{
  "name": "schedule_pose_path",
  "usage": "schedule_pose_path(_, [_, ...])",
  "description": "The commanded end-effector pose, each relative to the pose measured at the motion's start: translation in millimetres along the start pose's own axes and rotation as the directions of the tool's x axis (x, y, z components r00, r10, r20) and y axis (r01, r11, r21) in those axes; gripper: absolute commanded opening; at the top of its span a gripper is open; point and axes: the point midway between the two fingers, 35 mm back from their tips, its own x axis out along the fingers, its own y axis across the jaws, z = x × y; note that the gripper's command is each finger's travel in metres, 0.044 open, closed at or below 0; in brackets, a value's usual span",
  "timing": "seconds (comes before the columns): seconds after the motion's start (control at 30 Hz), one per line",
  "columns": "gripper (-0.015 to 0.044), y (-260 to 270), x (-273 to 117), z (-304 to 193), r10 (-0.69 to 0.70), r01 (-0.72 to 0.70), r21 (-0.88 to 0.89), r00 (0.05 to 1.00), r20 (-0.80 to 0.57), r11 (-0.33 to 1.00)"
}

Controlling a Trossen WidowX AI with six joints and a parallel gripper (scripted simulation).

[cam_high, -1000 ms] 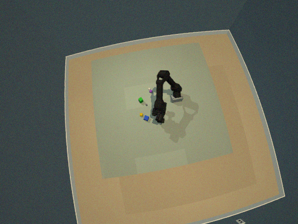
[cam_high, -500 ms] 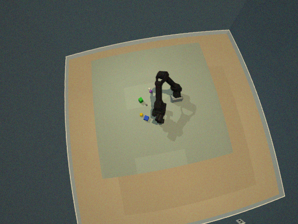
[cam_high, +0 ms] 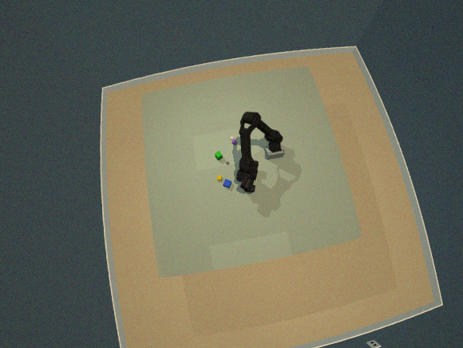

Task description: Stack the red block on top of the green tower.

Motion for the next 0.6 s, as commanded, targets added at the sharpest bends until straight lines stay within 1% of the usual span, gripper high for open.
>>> schedule_pose_path(0.0, [0.0440, -0.1, 1.7, 0.4, -0.001, 0.001, -0.004, 1.000, 0.004, 1.000])
schedule_pose_path(0.3, [0.0440, -0.1, 1.3, 0.6, -0.001, 0.001, 0.000, 1.000, 0.000, 1.000])
schedule_pose_path(0.57, [0.0230, -0.1, 1.3, 0.6, -0.001, 0.001, 0.000, 1.000, 0.000, 1.000])
